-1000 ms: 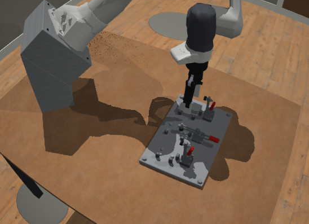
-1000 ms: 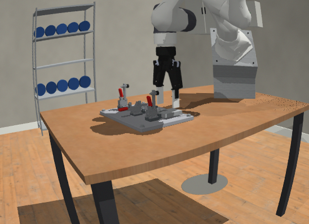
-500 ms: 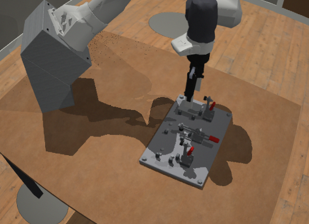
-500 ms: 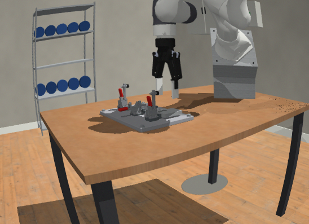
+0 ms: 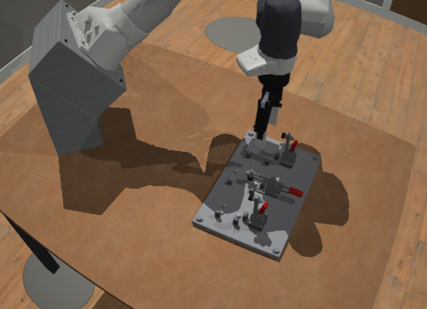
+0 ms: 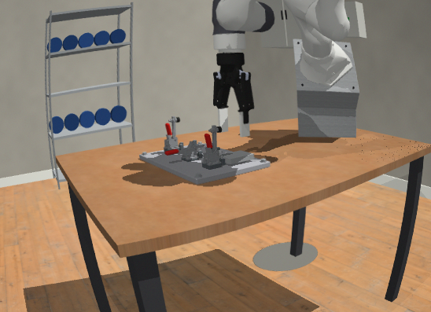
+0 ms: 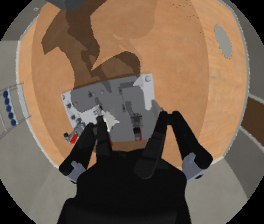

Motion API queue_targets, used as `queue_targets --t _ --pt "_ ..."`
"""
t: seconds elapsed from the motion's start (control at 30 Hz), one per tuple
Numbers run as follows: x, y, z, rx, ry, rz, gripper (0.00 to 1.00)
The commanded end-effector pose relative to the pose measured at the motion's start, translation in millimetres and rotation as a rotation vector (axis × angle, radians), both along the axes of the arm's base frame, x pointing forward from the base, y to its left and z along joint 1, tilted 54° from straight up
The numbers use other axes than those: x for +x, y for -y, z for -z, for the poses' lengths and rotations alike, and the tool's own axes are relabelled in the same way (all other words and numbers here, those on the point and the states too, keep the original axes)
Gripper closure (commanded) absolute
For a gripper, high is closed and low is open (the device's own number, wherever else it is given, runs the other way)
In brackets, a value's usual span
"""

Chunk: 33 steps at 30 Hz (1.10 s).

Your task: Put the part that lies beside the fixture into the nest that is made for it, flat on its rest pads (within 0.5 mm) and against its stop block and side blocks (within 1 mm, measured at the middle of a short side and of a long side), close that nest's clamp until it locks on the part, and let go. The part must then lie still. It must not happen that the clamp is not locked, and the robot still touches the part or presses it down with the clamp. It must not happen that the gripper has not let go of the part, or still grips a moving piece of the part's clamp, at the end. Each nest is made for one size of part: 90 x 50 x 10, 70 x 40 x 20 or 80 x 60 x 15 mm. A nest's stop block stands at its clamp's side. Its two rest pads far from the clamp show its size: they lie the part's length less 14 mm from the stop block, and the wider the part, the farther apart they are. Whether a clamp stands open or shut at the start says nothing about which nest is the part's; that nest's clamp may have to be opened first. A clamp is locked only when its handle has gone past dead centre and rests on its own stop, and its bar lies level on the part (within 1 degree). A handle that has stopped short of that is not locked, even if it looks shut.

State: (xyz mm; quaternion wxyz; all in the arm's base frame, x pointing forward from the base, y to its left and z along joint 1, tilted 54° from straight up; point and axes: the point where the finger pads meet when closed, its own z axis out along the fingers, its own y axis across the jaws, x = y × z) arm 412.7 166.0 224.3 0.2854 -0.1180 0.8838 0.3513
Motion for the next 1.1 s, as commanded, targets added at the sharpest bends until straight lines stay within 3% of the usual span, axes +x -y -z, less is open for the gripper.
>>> queue_targets --t 0.0,0.2,0.7,1.07 --pt "-1.1 0 0.1 0.004 -0.01 0.004 0.72" --pt "-6.3 8 -7.2 0.005 -0.01 0.004 0.72" --pt "-39.9 64 -54.8 0.004 -0.01 0.004 0.72" --pt "-40.4 67 -58.6 0.004 -0.01 0.004 0.72"
